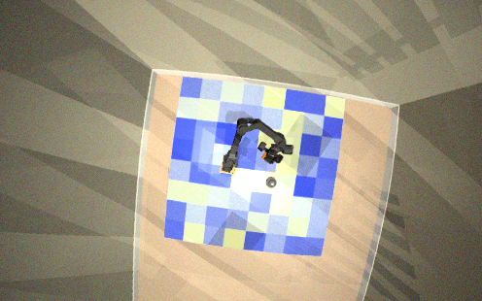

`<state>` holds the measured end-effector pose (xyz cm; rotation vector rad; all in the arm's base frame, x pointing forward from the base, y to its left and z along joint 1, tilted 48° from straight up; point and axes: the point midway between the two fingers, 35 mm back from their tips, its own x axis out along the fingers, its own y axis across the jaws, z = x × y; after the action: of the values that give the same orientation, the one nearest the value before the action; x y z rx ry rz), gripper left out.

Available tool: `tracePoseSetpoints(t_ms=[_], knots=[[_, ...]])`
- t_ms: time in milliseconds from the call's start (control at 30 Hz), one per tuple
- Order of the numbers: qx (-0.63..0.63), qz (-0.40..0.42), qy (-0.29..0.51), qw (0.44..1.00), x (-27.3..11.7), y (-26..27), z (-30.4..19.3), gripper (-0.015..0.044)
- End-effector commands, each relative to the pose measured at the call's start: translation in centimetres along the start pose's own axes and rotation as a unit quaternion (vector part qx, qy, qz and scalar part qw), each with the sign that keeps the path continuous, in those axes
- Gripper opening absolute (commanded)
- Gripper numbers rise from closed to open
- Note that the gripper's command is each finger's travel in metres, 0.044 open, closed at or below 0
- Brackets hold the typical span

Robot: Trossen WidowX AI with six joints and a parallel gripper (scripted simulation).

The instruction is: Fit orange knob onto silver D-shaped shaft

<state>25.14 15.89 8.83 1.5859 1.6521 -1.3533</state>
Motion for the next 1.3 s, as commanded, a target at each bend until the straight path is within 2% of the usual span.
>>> tracePoseSetpoints(t_ms=[0, 67, 333, 567, 867, 967, 1267], knots=[[0.002, -0.006, 0.000, 1.000, 0.85, -0.18, -0.19, 0.0440], [0.002, -0.006, 0.000, 1.000, 0.95, -0.19, -0.22, 0.0440], [0.002, -0.006, 0.000, 1.000, 0.95, -0.19, -0.22, 0.0240], [0.002, -0.006, 0.000, 1.000, 0.95, -0.19, -0.22, 0.0240], [0.002, -0.006, 0.000, 1.000, 0.95, -0.19, -0.22, 0.0180], [0.002, -0.006, 0.001, 1.000, 0.93, -0.18, -0.20, 0.0180], [0.002, -0.004, 0.073, 0.997, 0.55, -0.10, 0.77, 0.0180]])
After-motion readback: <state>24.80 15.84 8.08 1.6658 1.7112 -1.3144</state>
